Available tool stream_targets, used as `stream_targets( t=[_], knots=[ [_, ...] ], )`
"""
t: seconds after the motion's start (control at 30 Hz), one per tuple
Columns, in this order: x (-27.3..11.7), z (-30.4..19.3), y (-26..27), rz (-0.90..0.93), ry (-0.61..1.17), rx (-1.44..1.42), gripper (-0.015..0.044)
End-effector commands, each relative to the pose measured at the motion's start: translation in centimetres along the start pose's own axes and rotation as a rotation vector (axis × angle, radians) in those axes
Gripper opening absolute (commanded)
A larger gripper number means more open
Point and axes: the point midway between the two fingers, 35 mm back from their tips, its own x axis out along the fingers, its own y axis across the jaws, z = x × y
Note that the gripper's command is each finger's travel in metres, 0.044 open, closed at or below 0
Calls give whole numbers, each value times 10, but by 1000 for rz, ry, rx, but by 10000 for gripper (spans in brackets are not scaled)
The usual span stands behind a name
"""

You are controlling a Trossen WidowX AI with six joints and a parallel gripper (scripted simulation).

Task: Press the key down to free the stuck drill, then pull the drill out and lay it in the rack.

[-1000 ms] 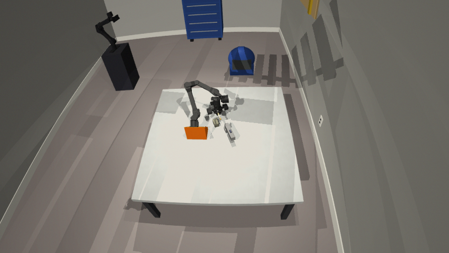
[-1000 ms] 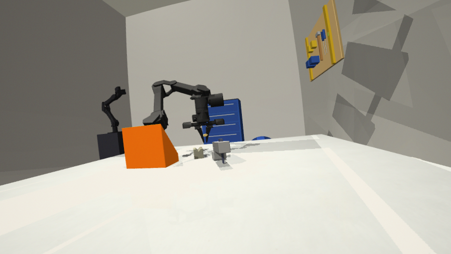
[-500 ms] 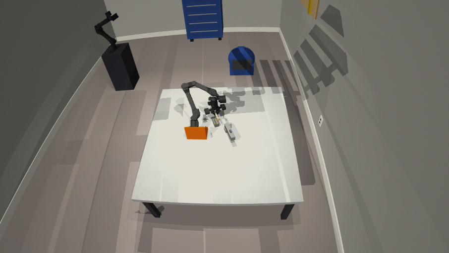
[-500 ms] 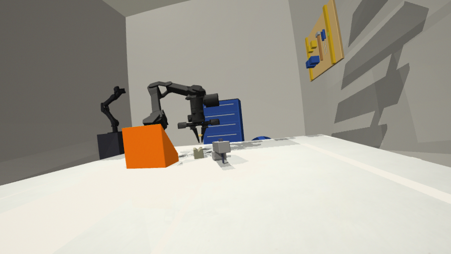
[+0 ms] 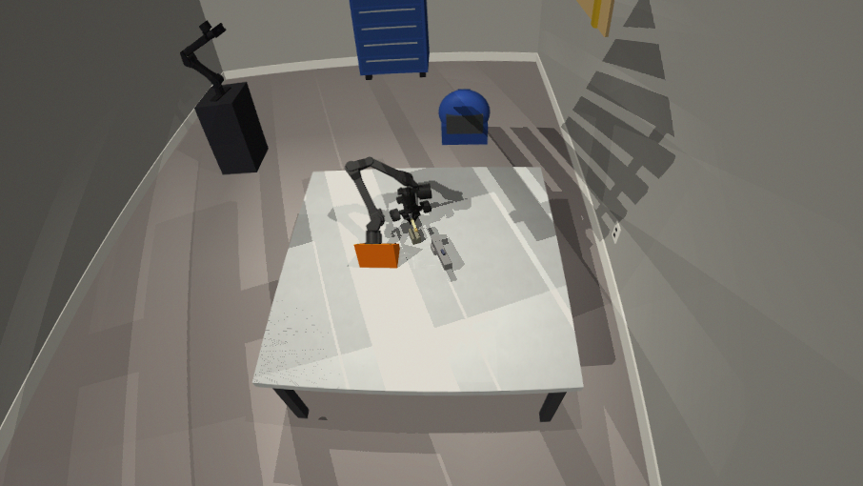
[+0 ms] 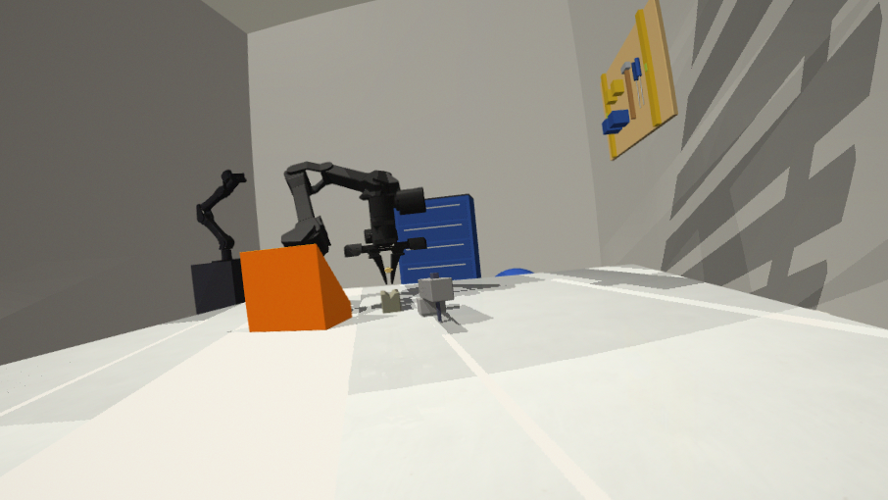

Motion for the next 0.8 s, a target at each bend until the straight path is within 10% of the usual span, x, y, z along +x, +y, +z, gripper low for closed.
stream_targets(
  t=[0.0, 0.77],
  knots=[
    [8, -1, 2, 3, 0, 8, 0],
    [32, 1, 1, 3, -2, 7, 0]
  ],
)
